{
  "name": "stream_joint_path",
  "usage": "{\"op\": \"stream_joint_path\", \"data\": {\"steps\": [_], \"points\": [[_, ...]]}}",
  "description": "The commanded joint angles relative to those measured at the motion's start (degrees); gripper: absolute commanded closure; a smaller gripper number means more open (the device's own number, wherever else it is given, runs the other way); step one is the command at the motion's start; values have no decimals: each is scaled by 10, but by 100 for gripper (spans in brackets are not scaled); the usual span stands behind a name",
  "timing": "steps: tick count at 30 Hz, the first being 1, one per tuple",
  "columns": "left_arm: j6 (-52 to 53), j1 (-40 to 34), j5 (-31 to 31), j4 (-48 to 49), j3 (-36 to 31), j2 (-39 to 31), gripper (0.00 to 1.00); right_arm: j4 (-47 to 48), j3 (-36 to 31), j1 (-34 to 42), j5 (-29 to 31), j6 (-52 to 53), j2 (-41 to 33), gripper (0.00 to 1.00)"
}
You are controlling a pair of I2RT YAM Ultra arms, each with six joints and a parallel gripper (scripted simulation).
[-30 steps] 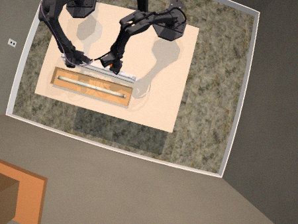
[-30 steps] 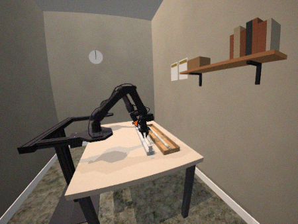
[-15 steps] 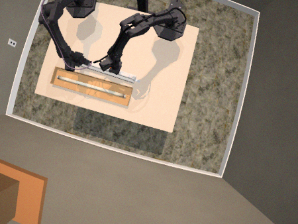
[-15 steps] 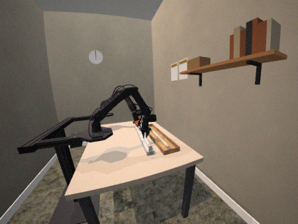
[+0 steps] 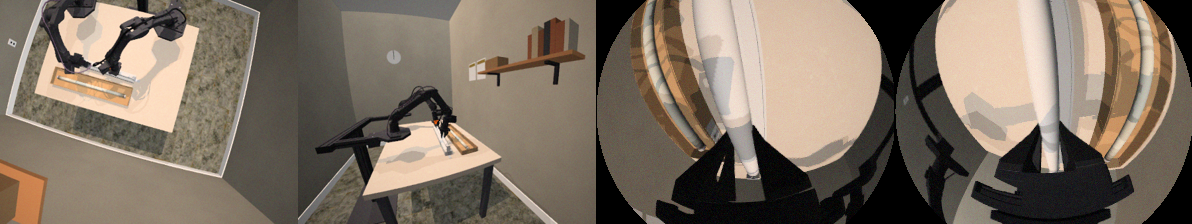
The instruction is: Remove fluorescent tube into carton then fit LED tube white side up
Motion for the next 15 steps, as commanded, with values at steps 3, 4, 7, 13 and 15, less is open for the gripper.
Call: {"op": "stream_joint_path", "data": {"steps": [3, 4, 7, 13, 15], "points": [[8, 15, 29, -57, 56, 18, 89, -50, 59, -10, -17, -9, 22, 89], [8, 16, 31, -63, 63, 21, 89, -55, 67, -11, -17, -10, 26, 89], [10, 19, 38, -86, 86, 32, 89, -79, 91, -13, -20, -11, 39, 89], [12, 23, 39, -101, 122, 48, 89, -91, 127, -7, -22, -13, 56, 89], [14, 24, 52, -132, 136, 55, 89, -127, 142, -10, -26, -15, 68, 89]]}}
